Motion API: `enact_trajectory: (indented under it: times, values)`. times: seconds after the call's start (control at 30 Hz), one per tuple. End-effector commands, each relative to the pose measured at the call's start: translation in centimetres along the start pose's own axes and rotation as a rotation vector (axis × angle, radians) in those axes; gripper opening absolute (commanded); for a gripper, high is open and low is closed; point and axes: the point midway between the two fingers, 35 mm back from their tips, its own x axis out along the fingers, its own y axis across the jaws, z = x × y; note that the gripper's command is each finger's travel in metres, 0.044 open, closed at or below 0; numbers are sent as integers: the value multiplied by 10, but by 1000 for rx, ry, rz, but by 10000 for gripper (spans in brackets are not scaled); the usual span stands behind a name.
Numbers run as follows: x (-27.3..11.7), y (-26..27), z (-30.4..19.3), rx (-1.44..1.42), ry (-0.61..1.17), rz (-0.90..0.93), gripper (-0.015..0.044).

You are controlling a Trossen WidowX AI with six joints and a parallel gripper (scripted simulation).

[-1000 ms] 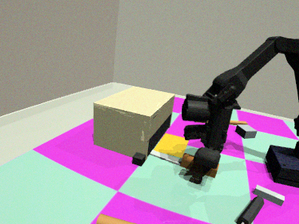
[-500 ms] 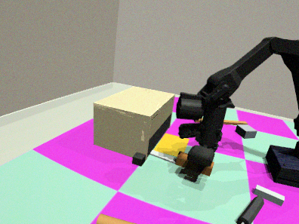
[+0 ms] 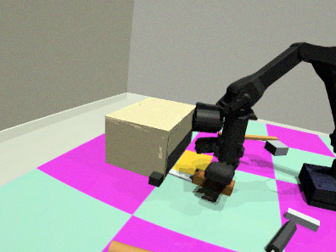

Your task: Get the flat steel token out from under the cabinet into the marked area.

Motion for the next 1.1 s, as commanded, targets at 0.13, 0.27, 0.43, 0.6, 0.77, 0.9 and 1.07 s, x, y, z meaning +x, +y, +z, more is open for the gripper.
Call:
enact_trajectory:
  times: [0.13, 0.27, 0.43, 0.6, 0.77, 0.9, 1.07]
  values:
    - [0, 0, 10, -4, -3, 2, 0]
    - [-1, -1, 14, -4, -3, 2, 0]
    - [-1, -1, 19, -4, -3, 2, 0]
    - [-1, -1, 24, -4, -4, 2, 0]
    - [0, -2, 28, -4, -4, 2, 0]
    - [0, -5, 29, -4, -4, 1, 0]
    - [1, -12, 29, -4, -4, 1, 0]
